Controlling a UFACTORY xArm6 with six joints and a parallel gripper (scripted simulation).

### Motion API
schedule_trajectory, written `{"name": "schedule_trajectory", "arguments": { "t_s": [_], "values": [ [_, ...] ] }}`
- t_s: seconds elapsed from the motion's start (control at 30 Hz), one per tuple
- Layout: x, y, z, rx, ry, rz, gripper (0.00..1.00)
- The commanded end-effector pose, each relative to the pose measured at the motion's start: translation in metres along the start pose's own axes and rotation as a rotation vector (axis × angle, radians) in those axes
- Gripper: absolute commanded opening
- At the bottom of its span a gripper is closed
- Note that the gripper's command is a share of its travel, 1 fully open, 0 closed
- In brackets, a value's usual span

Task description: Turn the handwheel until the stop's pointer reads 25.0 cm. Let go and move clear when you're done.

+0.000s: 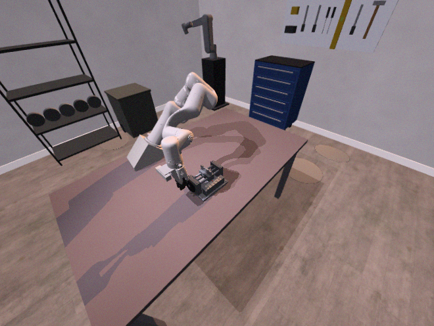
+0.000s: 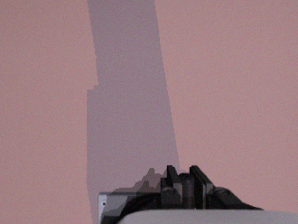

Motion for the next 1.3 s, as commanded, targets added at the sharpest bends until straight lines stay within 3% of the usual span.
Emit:
{"name": "schedule_trajectory", "arguments": {
  "t_s": [0.0, 1.27],
  "values": [
    [-0.001, 0.0, 0.0, -0.001, 0.002, -0.002, 0.06],
    [0.02, 0.007, 0.0, -0.001, 0.002, -0.002, 0.06]
  ]
}}
Point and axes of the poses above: the point where the finger pads meet when closed, its own x axis out along the fingers, its own y axis across the jaws, z = x × y, the point moved 8 cm from there along -x, back along the fingers, and after that the axes turned 5 degrees about -x, right-handed, at the moved point
